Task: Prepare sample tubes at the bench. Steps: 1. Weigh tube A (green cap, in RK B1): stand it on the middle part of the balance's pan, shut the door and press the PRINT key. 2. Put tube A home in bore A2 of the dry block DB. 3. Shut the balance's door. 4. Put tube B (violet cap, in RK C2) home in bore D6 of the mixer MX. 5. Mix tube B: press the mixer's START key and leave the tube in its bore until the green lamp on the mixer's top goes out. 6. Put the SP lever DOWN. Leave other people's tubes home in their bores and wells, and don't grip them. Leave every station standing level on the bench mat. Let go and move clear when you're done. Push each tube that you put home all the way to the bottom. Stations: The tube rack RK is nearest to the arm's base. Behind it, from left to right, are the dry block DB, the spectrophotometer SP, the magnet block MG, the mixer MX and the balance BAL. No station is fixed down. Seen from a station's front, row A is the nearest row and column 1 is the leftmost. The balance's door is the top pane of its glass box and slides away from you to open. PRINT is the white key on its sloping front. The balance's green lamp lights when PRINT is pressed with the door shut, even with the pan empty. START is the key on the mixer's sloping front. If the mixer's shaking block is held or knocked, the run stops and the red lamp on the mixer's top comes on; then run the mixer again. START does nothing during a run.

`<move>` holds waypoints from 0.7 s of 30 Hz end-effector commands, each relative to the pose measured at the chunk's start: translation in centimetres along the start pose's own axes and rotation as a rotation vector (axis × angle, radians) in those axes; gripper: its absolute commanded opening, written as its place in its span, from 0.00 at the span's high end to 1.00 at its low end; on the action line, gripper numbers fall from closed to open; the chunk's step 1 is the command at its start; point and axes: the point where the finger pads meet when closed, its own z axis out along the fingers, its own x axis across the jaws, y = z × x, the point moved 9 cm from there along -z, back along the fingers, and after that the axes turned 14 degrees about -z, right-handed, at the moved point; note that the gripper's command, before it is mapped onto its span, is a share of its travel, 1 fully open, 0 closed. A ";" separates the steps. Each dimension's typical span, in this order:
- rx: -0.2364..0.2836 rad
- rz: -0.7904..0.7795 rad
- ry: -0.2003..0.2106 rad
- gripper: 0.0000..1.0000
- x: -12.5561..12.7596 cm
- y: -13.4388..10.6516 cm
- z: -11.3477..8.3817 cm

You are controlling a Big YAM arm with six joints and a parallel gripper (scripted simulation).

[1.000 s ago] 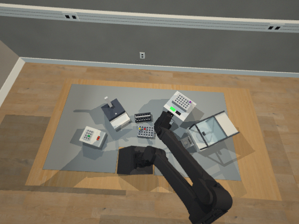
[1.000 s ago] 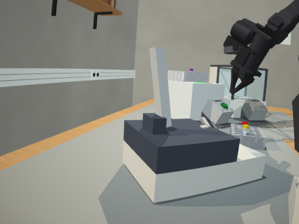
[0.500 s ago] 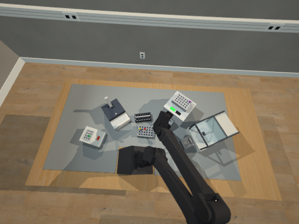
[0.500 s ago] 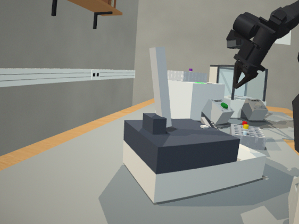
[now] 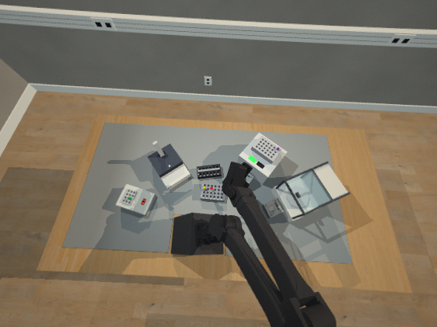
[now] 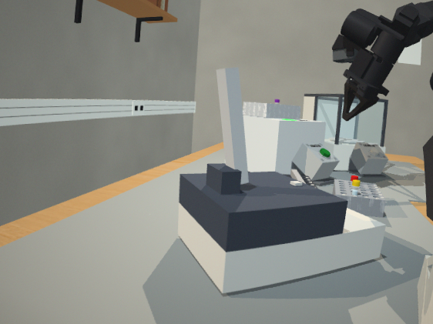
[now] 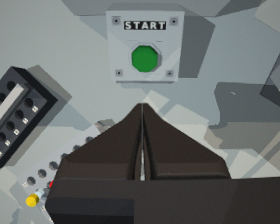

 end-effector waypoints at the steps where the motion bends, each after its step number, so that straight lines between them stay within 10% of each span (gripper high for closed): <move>1: -0.027 0.048 0.007 1.00 -0.3 2.3 -1.1; 21: -0.034 0.050 0.010 1.00 -0.5 2.8 -2.2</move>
